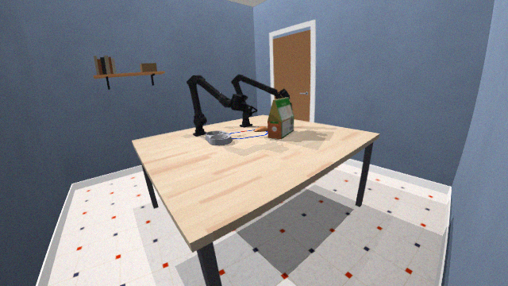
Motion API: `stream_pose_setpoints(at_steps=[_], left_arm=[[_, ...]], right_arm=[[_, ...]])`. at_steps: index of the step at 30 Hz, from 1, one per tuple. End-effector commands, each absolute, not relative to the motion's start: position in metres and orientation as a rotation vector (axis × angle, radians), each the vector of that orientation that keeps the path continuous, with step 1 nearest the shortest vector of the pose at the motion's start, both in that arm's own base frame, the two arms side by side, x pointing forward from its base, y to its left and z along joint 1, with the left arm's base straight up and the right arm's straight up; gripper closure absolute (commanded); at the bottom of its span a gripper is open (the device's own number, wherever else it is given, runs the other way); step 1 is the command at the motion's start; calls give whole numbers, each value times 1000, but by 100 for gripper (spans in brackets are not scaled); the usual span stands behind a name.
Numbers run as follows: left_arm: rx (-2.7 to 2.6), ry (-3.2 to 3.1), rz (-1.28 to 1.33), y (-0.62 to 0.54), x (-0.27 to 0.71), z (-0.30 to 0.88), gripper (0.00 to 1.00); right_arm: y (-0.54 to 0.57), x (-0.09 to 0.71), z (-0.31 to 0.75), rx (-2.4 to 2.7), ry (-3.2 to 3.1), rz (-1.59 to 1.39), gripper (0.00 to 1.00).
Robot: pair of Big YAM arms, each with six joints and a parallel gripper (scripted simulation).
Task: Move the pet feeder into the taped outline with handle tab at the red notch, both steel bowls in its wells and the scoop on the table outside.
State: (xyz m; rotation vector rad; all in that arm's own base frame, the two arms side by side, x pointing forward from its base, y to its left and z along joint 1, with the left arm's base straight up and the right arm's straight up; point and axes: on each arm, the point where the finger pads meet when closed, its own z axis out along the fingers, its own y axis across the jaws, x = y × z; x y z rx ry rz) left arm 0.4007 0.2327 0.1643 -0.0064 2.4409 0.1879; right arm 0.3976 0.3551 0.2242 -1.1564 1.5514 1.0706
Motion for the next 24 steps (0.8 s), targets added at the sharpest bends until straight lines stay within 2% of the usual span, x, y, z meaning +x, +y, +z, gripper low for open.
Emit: stream_pose_setpoints(at_steps=[1, 7, 11, 24], left_arm=[[135, 2553, 76, 190, 356, 106, 0], [438, 2564, -104, 117, 333, 78, 0], [649, 2473, -132, 88, 348, 95, 0], [717, 2393, -196, 54, 363, 127, 0]], right_arm=[[365, 386, 249, -1242, 1399, 1042, 0], [367, 373, 248, -1260, 1385, 1086, 0], [375, 365, 252, -1275, 1365, 1099, 0], [373, 373, 253, -1265, 1370, 1090, 0]])
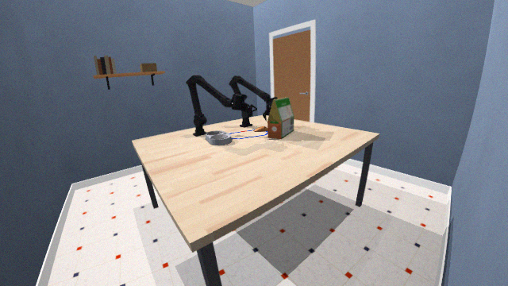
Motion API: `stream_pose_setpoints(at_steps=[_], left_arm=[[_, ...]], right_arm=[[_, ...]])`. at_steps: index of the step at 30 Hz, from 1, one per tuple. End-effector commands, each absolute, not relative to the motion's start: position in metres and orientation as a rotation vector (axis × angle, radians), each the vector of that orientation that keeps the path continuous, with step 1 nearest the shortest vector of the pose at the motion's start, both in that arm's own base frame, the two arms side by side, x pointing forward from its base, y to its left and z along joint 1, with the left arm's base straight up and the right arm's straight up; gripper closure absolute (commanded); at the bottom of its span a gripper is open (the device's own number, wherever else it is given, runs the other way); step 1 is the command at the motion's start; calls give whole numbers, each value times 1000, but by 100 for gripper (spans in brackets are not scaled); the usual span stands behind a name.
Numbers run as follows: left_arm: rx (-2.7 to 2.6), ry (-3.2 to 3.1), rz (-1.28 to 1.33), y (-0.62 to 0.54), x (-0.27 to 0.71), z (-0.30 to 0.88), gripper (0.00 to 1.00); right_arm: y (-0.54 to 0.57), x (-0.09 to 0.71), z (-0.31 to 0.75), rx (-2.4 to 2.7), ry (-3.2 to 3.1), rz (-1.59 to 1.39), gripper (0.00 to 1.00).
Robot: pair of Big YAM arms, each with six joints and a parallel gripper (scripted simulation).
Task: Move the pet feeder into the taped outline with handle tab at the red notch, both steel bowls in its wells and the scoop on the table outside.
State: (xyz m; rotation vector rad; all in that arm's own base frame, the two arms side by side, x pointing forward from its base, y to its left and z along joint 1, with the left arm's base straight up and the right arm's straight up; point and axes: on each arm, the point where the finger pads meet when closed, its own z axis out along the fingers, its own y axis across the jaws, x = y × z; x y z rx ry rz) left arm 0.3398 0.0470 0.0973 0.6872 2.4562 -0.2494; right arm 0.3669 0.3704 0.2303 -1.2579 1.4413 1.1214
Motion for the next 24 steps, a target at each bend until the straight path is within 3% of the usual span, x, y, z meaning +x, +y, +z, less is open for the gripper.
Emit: stream_pose_setpoints(at_steps=[1, 5, 6, 24], left_arm=[[711, 2397, -194, 56, 363, 126, 0], [619, 2435, -241, 47, 369, 122, 45], [579, 2449, -258, 42, 372, 122, 48], [-301, 2752, -387, -79, 383, 89, 48]], right_arm=[[373, 373, 253, -1265, 1370, 1090, 0], [373, 373, 253, -1265, 1370, 1090, 0], [373, 373, 253, -1265, 1370, 1090, 0], [374, 380, 253, -1272, 1383, 1048, 0]])
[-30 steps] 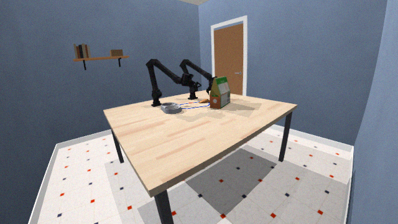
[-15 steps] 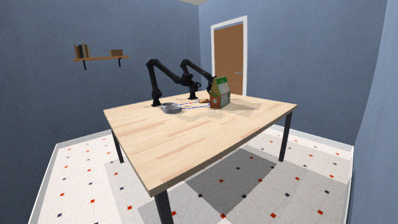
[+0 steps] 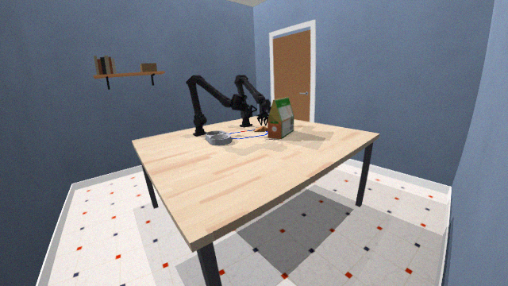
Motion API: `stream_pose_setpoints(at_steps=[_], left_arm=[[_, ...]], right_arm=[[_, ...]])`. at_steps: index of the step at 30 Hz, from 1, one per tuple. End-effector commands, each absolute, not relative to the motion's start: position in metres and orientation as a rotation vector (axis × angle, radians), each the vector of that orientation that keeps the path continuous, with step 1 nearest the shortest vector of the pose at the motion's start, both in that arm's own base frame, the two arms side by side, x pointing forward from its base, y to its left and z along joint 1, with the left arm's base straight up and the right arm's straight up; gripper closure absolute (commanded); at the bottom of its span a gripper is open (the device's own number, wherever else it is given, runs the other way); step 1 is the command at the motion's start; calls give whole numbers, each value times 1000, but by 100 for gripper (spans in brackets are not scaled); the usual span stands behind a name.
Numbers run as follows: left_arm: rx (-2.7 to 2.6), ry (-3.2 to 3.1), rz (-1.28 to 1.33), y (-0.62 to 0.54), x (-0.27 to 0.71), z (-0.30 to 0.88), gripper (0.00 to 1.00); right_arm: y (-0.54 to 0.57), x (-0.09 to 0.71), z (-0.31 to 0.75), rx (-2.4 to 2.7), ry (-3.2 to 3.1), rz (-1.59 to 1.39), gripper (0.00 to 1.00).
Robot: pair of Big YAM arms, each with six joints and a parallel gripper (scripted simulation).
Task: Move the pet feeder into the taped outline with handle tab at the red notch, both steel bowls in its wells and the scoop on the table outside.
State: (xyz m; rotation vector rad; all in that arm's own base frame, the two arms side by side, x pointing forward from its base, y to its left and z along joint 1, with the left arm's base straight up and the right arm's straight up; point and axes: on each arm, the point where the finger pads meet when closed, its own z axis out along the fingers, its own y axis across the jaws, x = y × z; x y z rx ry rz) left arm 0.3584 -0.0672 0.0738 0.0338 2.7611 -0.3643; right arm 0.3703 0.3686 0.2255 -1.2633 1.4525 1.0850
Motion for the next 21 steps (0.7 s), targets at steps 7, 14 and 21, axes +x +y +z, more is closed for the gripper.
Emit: stream_pose_setpoints(at_steps=[7, 14, 21], left_arm=[[-621, 2721, -276, -69, 381, 91, 48], [-1110, 2542, -40, -14, 374, 94, 48], [-1179, 2558, 133, 37, 374, 76, 48]], right_arm=[[372, 376, 244, -1267, 1405, 1064, 0], [372, 376, 244, -1267, 1405, 1064, 0], [372, 376, 244, -1267, 1405, 1064, 0]])
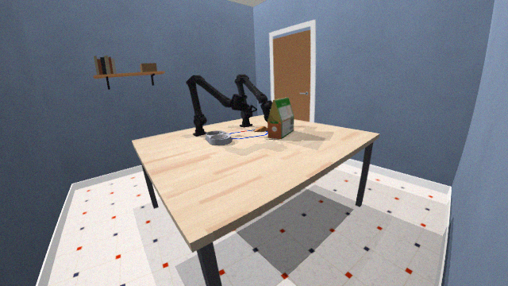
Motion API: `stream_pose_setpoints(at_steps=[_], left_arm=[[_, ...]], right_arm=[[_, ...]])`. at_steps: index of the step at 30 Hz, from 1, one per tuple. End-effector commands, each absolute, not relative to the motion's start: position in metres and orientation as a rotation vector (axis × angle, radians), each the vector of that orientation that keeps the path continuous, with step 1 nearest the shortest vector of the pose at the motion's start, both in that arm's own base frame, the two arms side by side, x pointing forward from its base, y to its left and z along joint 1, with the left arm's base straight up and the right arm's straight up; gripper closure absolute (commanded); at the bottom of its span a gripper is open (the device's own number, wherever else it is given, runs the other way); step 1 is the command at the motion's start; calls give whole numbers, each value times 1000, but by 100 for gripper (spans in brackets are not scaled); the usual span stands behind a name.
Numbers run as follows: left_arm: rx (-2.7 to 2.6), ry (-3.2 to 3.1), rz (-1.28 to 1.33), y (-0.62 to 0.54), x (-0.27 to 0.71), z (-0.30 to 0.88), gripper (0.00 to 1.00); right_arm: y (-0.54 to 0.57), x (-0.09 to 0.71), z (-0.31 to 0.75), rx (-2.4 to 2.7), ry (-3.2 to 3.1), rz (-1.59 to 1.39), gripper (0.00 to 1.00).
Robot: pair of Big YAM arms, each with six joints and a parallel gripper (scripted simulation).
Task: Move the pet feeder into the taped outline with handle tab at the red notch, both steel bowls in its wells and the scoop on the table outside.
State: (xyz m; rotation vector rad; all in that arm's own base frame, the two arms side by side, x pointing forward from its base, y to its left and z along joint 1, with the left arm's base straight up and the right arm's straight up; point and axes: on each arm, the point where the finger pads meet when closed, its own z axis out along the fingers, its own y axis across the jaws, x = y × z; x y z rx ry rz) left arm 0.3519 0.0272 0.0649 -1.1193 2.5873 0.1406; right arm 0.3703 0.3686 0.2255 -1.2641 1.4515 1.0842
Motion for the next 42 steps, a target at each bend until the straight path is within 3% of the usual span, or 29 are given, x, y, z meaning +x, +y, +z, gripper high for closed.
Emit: stream_pose_setpoints(at_steps=[1, 27, 35, 42], left_arm=[[-1195, 2584, 144, 39, 365, 68, 48], [-1220, 2612, 150, 48, 364, 37, 49], [-1220, 2613, 151, 50, 366, 25, 58], [-1220, 2621, 155, 50, 363, 21, 55]], right_arm=[[372, 376, 244, -1267, 1405, 1064, 0], [372, 376, 244, -1267, 1405, 1064, 0], [372, 376, 244, -1267, 1405, 1064, 0], [372, 376, 244, -1267, 1405, 1064, 0]])
